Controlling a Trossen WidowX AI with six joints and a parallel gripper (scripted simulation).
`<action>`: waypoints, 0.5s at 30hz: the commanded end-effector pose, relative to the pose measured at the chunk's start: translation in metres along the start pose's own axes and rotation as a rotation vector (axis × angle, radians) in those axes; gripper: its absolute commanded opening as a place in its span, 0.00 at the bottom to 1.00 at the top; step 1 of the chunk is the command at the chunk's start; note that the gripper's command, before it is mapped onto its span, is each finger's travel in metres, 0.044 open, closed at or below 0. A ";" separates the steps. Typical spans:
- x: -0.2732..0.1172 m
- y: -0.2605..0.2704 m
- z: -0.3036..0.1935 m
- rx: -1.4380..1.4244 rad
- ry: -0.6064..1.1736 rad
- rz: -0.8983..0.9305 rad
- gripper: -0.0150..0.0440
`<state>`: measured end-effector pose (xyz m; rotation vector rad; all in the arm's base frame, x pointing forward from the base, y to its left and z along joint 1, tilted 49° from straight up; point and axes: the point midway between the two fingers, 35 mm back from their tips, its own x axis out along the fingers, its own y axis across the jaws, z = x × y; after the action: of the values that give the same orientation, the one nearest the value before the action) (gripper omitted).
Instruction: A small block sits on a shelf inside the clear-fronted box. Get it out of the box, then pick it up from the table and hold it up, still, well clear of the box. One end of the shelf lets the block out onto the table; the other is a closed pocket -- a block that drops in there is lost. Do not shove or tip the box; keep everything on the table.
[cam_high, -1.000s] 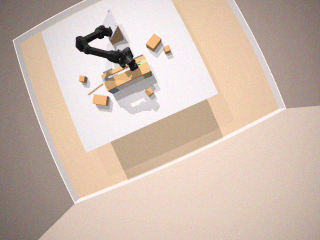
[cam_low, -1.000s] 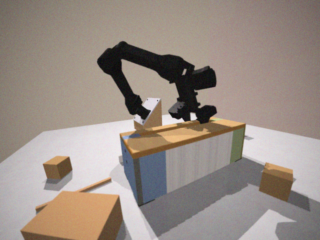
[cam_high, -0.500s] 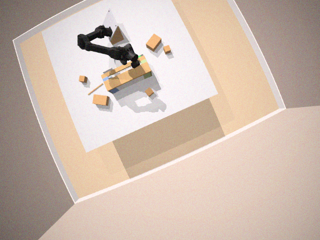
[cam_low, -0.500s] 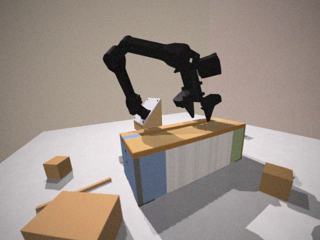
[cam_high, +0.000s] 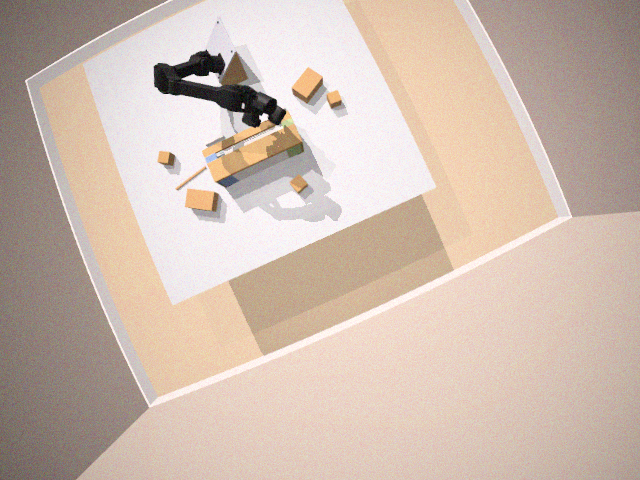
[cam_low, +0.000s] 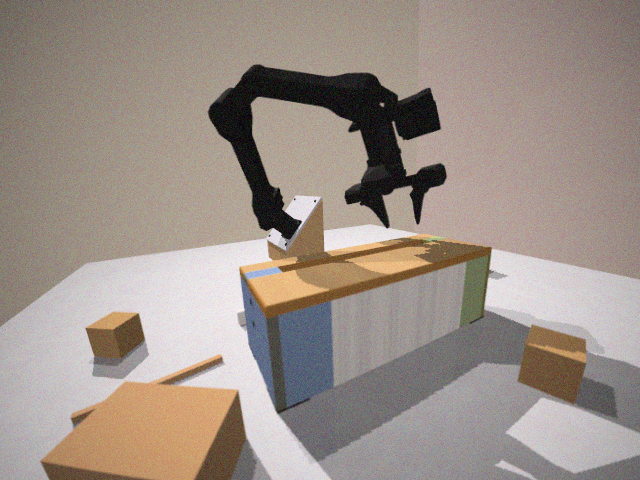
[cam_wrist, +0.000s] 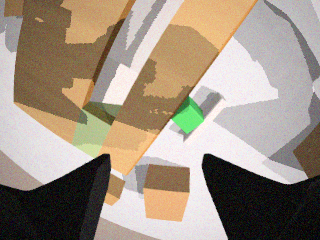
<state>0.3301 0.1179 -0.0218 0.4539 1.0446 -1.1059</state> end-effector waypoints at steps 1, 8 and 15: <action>0.003 -0.003 -0.006 -0.410 -0.046 -0.007 0.74; 0.004 -0.005 -0.015 -1.151 -0.123 -0.053 0.74; 0.004 -0.008 -0.024 -1.887 -0.183 -0.159 0.74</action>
<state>0.3203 0.1297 -0.0270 -0.5181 1.3813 -0.4262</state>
